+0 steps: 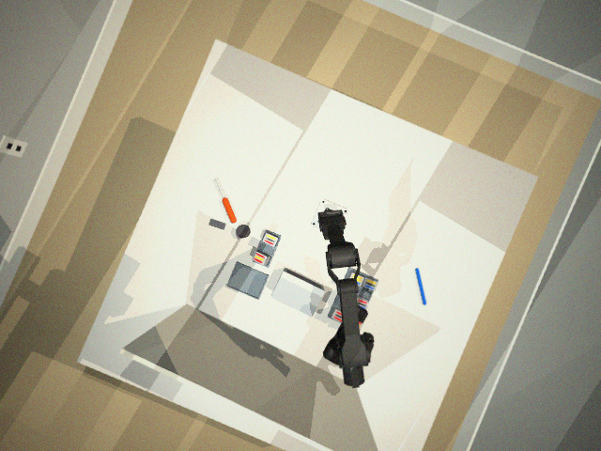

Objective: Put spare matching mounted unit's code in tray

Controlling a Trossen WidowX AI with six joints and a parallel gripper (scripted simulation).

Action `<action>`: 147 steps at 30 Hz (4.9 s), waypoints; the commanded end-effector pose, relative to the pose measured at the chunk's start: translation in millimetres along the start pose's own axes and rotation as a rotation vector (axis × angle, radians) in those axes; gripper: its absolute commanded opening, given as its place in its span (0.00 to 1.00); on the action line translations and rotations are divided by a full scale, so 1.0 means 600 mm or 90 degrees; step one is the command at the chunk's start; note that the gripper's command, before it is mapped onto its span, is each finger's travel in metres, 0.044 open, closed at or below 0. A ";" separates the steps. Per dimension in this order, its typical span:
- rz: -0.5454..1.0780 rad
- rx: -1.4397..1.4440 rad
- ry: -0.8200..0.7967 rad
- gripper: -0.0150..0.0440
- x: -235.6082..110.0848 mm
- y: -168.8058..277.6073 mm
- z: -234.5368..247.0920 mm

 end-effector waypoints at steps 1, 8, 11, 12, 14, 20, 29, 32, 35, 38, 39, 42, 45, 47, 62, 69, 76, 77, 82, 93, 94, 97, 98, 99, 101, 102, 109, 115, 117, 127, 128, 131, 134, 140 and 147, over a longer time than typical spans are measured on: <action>0.002 -0.013 0.001 0.91 0.010 0.000 0.003; 0.002 -0.013 0.001 0.76 0.068 0.000 0.012; 0.002 -0.013 0.001 0.76 0.068 0.003 0.009; 0.002 -0.013 0.001 0.76 0.068 0.003 0.009; 0.002 -0.013 0.001 0.76 0.069 0.003 0.009; 0.002 -0.013 0.001 0.76 0.083 0.002 0.008; 0.002 -0.013 0.001 0.76 0.108 0.001 0.006; 0.002 -0.013 0.001 0.76 0.116 0.000 0.006; 0.002 -0.013 0.001 0.76 0.124 0.000 0.006; 0.002 -0.013 0.001 0.76 0.133 0.000 0.006; 0.002 -0.013 0.001 0.76 0.135 0.000 0.006; 0.002 -0.013 0.001 0.76 0.144 0.000 0.006; 0.002 -0.013 0.001 0.76 0.152 0.000 0.006; 0.002 -0.013 0.001 0.76 0.157 0.001 0.006; 0.002 -0.013 0.001 0.76 0.198 0.003 0.009; 0.002 -0.013 0.001 0.76 0.202 0.004 0.009; 0.002 -0.013 0.001 0.76 0.202 0.004 0.009; 0.002 -0.013 0.001 0.76 0.202 0.004 0.009; 0.002 -0.013 0.001 0.76 0.202 0.004 0.009; 0.000 -0.010 0.000 0.52 0.200 0.003 0.009; 0.000 -0.010 0.000 0.51 0.200 0.003 0.009; 0.000 -0.010 0.000 0.47 0.200 0.003 0.009; 0.000 -0.010 0.000 0.46 0.200 0.003 0.009; 0.000 -0.010 0.000 0.42 0.200 0.003 0.009; 0.000 -0.010 0.000 0.33 0.200 0.003 0.009; 0.000 -0.010 0.000 0.28 0.200 0.003 0.009; 0.000 -0.010 0.000 0.25 0.200 0.003 0.009; 0.000 -0.011 0.000 0.25 0.165 0.000 0.006; 0.001 -0.011 0.000 0.25 0.145 0.000 0.006; 0.002 -0.013 0.001 0.25 0.068 0.003 0.009; 0.002 -0.013 0.001 0.25 0.068 0.003 0.009; 0.002 -0.013 0.001 0.25 0.068 0.003 0.009; 0.002 -0.013 -0.002 0.25 0.064 0.002 0.008; 0.002 -0.013 -0.001 0.25 0.023 -0.001 0.003; 0.002 -0.013 0.000 0.25 -0.024 -0.001 0.001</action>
Point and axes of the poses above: the point midway between the two fingers, 35 mm back from their tips, its own x axis out along the fingers, its own z axis across the jaws, y = z × x, the point moved 7 cm from there along -x, back along the fingers, and after that the axes turned 11 degrees about x, right-handed, at the moved point
